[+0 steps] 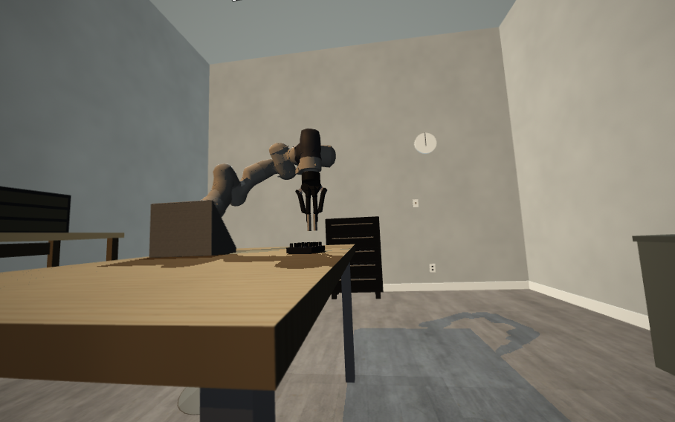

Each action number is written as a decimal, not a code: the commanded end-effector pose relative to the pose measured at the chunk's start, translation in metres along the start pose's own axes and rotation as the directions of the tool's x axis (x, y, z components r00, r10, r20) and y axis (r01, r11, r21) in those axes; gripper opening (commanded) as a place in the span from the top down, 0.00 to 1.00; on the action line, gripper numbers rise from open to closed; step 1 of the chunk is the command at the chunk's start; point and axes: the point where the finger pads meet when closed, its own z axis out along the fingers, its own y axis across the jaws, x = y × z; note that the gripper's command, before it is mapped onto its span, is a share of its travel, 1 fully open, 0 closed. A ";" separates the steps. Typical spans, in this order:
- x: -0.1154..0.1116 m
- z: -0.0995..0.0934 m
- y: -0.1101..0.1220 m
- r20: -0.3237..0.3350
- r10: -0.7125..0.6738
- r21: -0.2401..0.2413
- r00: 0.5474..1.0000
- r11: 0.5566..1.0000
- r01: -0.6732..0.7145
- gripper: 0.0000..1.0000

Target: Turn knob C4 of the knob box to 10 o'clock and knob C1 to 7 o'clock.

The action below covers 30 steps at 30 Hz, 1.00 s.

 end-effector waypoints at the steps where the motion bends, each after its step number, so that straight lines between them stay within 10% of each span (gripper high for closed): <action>1: 0.002 0.000 0.001 -0.003 0.156 0.006 0.988 0.988 -0.156 0.88; 30: 0.004 -0.005 0.004 -0.006 0.414 0.000 0.910 0.910 -0.414 0.88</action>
